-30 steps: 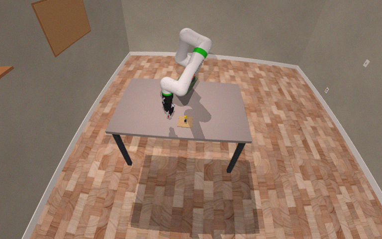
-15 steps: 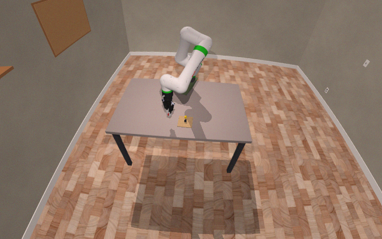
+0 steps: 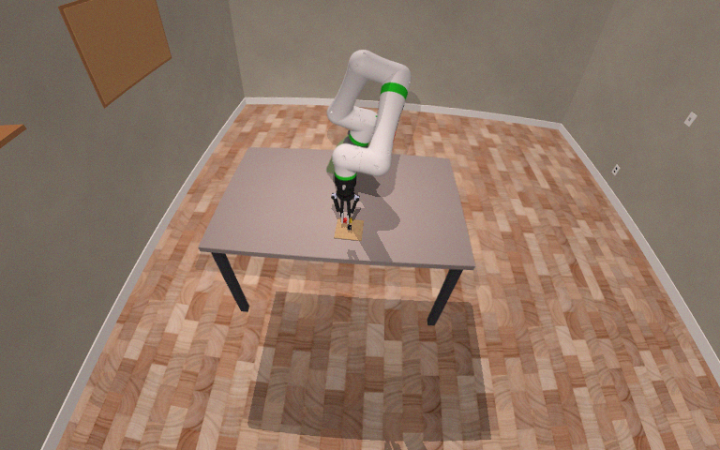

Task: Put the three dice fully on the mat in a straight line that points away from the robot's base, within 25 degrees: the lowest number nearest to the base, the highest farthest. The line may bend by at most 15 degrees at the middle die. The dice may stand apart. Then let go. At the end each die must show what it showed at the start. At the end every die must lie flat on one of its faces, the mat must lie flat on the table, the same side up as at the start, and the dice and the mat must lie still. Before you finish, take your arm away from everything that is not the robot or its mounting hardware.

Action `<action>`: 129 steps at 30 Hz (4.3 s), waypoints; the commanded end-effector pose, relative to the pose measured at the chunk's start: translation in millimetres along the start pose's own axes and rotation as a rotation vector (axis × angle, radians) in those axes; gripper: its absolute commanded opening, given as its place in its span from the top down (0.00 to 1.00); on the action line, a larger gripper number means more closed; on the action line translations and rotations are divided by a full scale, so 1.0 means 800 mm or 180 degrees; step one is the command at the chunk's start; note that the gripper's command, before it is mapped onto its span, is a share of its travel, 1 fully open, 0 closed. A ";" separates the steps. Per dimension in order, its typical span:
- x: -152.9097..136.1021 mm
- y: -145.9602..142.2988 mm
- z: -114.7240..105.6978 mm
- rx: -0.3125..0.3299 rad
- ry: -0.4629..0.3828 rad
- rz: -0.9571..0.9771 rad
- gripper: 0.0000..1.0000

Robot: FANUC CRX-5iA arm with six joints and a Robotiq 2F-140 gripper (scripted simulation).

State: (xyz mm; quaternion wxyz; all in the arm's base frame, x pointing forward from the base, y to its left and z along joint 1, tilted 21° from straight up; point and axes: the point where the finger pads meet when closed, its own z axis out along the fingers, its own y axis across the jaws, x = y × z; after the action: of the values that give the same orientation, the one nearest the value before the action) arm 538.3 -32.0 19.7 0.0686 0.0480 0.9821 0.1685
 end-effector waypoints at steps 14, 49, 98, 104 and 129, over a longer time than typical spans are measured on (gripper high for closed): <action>-0.002 0.024 0.000 0.0006 -0.0010 -0.0195 0.91; -0.005 0.022 0.119 0.0010 -0.0008 -0.0196 0.91; -0.005 0.022 0.121 0.0010 -0.0008 -0.0196 0.91; -0.005 0.022 0.123 0.0010 -0.0008 -0.0196 0.91; -0.005 0.022 0.124 0.0010 -0.0008 -0.0196 0.91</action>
State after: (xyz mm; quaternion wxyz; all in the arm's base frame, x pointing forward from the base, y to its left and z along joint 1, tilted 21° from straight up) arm 558.5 16.6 -66.3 0.0748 0.0180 0.9833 0.1648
